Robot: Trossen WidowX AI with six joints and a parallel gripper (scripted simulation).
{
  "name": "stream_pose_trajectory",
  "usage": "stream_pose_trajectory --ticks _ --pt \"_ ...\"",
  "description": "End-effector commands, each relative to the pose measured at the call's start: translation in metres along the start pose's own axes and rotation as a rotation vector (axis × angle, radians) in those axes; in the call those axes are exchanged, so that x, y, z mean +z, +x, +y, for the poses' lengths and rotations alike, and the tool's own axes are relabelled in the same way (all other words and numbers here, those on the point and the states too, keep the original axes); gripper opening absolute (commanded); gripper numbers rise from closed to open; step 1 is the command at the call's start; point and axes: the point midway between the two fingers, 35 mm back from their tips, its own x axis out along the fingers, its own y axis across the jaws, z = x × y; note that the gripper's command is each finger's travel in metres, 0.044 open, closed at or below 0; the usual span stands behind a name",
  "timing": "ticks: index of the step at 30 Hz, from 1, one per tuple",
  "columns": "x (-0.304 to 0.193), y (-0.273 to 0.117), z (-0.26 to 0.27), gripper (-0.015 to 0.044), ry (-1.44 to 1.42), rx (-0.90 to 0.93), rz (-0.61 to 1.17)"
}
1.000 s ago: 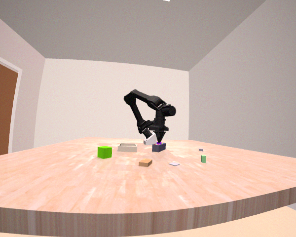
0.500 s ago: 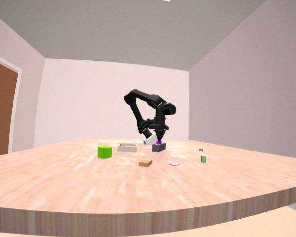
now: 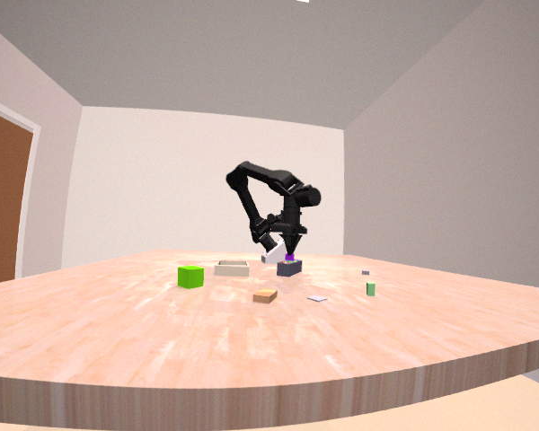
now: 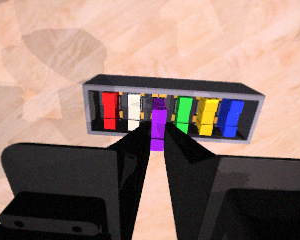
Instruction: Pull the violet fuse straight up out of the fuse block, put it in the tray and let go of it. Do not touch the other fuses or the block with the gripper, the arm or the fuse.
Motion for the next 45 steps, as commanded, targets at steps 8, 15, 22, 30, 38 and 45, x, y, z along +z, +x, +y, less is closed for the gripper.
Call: stream_pose_trajectory --ticks 8,15,22,30,38,45 --pt "0.0 -0.005 -0.001 0.0 0.003 -0.005 0.001" --pt "0.0 -0.009 -0.001 0.0 0.003 -0.004 0.001" --pt "0.0 -0.013 -0.001 0.0 0.003 -0.004 0.001" --pt "0.0 -0.026 -0.001 0.0 0.002 -0.004 0.001" --pt "0.003 -0.034 0.003 0.0 0.002 -0.005 0.002" --pt "0.039 -0.035 0.038 0.0 0.0 -0.012 0.013"
